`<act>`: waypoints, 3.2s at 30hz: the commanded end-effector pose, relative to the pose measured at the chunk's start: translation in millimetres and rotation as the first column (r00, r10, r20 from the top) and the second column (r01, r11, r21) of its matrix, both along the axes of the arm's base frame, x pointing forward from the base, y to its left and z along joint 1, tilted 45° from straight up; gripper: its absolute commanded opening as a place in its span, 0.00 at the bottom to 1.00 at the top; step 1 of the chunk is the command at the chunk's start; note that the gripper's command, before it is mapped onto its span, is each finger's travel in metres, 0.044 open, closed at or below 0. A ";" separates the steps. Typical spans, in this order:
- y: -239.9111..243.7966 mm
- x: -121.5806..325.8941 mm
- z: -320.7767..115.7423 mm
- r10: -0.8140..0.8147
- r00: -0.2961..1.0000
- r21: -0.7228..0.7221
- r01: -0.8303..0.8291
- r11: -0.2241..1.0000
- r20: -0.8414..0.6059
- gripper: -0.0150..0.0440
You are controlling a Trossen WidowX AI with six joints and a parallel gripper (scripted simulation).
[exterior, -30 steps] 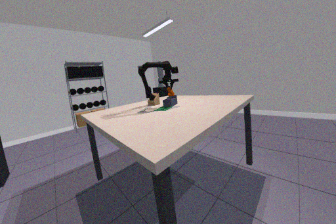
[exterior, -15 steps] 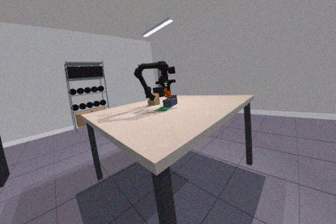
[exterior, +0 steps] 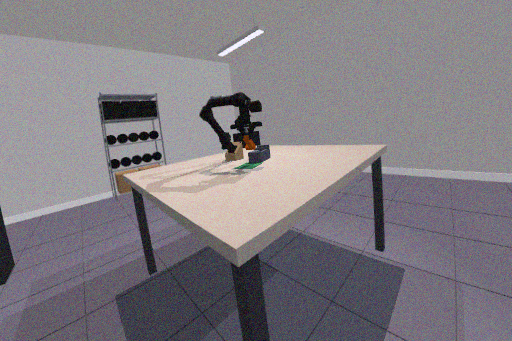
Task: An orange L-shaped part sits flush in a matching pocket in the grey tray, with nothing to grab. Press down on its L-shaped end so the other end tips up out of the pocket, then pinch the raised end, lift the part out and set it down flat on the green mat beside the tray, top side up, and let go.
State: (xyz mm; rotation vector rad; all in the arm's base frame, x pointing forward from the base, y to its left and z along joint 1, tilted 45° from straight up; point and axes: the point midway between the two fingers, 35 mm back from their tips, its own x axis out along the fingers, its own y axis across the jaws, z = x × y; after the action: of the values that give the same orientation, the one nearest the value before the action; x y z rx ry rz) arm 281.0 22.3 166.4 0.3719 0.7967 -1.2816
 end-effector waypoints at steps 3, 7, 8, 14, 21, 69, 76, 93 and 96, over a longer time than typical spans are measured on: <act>-18.9 6.0 22.5 0.007 1.000 -0.003 -0.007 1.000 0.009 0.25; -21.1 6.6 24.8 0.008 1.000 -0.003 -0.008 1.000 0.009 0.25; -21.1 6.6 24.8 0.008 1.000 -0.003 -0.008 1.000 0.009 0.25; -24.7 7.2 21.1 0.007 1.000 -0.003 -0.007 1.000 0.009 0.25; -32.6 8.2 13.4 0.006 1.000 -0.003 -0.006 1.000 0.009 0.25; -79.4 13.4 -32.2 0.005 1.000 -0.006 -0.005 1.000 0.011 0.25; -78.5 13.1 -32.7 0.002 1.000 0.000 -0.002 1.000 0.010 0.48; -16.3 5.1 29.7 0.034 0.999 0.001 -0.034 0.999 0.022 0.93; -16.3 5.1 29.7 0.034 0.999 0.001 -0.034 0.999 0.022 0.93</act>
State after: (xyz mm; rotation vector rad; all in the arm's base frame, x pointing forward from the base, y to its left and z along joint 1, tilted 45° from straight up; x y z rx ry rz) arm 287.8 2.7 193.5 0.3708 0.7765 -1.2355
